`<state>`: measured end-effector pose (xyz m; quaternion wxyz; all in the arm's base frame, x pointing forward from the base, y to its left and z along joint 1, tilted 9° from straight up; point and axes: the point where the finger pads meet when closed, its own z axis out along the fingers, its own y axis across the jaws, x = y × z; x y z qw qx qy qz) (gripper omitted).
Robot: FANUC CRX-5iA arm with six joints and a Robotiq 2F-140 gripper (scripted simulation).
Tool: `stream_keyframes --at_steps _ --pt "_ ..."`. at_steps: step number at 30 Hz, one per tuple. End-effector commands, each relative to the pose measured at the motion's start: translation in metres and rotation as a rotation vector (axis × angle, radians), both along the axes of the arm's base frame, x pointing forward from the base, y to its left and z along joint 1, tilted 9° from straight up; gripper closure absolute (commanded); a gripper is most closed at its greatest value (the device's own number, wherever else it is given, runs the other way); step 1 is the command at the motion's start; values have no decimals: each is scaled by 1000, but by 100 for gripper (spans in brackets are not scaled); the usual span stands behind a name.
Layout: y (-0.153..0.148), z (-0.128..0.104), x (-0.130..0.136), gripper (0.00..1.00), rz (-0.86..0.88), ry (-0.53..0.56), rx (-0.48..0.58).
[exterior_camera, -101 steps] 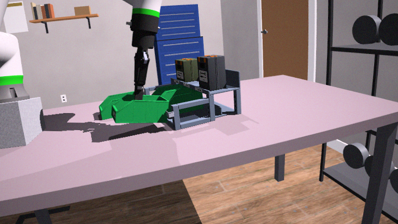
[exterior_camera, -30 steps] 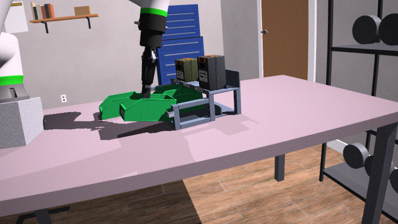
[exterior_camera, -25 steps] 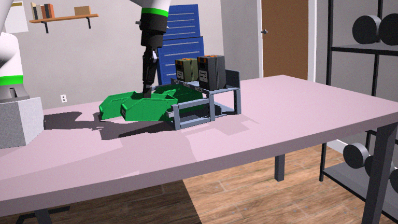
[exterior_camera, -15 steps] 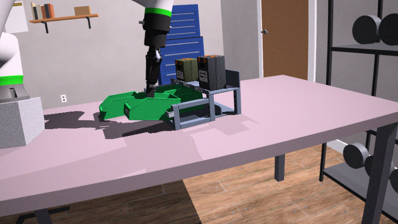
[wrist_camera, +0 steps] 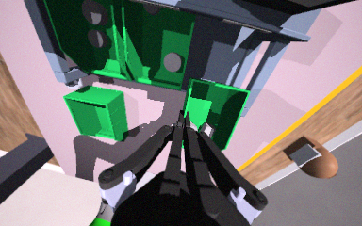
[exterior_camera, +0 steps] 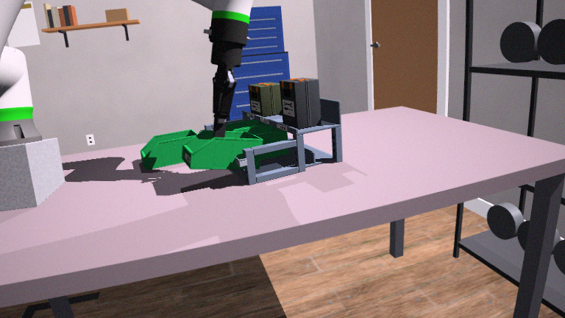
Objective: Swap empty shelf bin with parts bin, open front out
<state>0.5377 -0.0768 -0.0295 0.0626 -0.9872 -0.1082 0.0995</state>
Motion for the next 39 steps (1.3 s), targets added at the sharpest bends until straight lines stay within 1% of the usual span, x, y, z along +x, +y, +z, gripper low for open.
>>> stream_keyframes --at_steps 1,22,39 --pt "0 1 4 90 0 -2 -1" --pt "4 2 23 90 0 -2 -1" --pt "6 2 32 90 0 -2 -1"
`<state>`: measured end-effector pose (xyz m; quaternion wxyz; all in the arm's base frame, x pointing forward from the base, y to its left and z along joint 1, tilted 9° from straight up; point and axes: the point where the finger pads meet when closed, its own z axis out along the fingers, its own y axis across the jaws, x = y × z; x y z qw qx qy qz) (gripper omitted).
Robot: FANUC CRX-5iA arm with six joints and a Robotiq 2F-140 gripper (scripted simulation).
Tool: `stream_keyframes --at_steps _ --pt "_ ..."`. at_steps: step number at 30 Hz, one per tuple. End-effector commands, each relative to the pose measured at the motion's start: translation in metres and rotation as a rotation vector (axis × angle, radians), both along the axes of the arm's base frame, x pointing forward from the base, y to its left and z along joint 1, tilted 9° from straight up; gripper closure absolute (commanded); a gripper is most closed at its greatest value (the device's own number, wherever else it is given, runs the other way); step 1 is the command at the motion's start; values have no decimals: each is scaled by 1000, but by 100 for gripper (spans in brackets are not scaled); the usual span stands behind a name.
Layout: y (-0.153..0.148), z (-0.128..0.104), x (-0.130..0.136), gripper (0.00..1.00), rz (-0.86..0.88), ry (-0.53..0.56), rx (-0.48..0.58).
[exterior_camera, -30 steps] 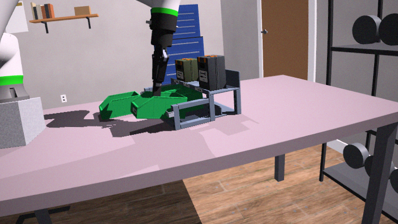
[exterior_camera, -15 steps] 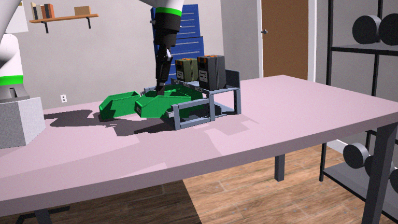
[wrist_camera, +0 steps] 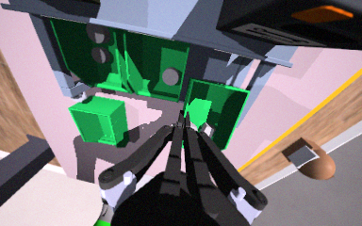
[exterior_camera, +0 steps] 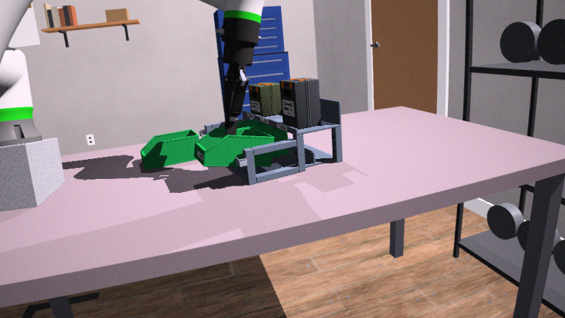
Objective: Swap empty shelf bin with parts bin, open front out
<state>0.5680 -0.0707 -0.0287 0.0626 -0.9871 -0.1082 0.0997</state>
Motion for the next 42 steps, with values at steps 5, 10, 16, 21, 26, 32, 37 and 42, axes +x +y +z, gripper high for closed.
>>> stream_keyframes --at_steps 5,10,16,21,26,32,37,42 --pt "0 1 3 90 0 -2 -1" --pt "0 1 4 90 0 -2 -1" --pt "0 1 5 90 0 -2 -1" --pt "1 1 5 90 0 -2 -1" --pt "1 1 6 90 0 -2 -1" --pt "1 1 6 90 0 -2 -1" --pt "1 1 6 90 0 -2 -1" --pt "1 1 6 90 0 -2 -1"
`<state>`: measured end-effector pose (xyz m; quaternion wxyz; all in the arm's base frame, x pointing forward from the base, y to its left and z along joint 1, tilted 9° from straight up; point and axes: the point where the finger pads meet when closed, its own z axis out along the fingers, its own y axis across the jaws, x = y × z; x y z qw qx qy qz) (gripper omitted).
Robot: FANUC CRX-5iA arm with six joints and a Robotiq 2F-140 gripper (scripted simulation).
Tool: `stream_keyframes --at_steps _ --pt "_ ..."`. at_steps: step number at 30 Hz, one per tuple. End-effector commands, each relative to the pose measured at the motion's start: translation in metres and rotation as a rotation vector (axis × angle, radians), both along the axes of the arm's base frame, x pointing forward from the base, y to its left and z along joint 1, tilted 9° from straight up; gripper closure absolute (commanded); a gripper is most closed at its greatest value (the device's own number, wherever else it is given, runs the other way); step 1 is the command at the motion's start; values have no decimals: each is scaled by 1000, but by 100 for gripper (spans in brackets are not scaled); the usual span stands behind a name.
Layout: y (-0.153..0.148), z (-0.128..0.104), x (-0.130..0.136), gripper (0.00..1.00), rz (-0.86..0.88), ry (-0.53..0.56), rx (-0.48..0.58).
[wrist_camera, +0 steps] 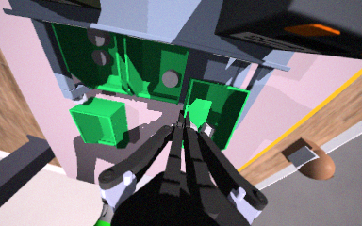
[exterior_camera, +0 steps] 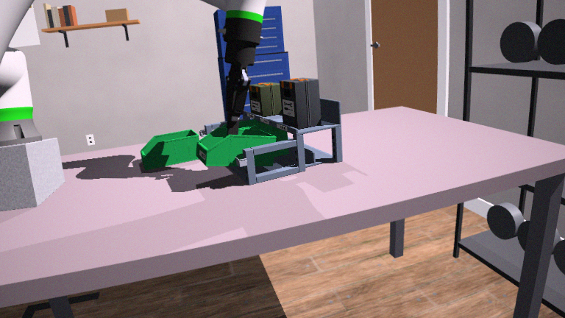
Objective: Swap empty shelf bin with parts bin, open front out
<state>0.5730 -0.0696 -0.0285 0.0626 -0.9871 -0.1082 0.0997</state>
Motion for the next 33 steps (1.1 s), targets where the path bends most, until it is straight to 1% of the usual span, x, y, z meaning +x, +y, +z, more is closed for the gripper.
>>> stream_keyframes --at_steps 1,13,33 --pt "0 1 1 90 0 -2 -1" --pt "0 -1 1 90 0 -2 -1" --pt "2 -12 1 90 0 -2 -1"
